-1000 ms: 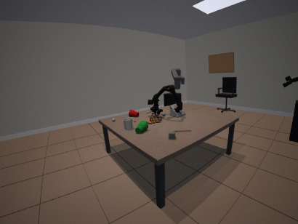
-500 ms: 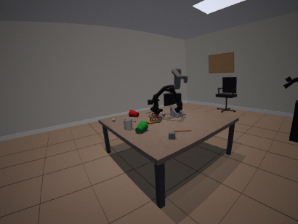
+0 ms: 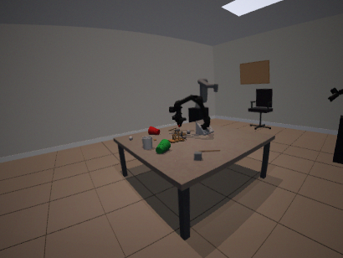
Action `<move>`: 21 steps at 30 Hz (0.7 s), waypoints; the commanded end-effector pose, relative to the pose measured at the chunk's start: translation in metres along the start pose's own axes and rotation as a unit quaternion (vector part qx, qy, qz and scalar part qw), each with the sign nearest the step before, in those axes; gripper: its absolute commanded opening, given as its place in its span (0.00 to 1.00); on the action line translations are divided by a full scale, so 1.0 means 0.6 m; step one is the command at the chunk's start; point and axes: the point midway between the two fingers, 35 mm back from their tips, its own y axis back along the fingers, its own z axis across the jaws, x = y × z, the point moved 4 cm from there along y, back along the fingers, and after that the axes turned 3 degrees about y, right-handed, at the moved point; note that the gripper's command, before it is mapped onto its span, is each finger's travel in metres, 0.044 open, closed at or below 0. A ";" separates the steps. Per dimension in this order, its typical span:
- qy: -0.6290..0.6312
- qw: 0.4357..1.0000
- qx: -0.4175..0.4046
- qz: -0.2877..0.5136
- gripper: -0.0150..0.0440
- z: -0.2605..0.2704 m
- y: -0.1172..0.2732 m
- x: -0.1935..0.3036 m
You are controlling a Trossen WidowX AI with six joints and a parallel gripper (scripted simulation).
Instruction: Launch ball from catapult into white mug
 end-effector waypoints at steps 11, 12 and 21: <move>0.004 1.000 0.004 0.009 0.25 0.022 0.055 -0.012; 0.004 1.000 0.002 0.014 0.25 0.029 0.054 -0.019; 0.003 0.998 -0.005 0.062 0.25 0.097 0.038 -0.077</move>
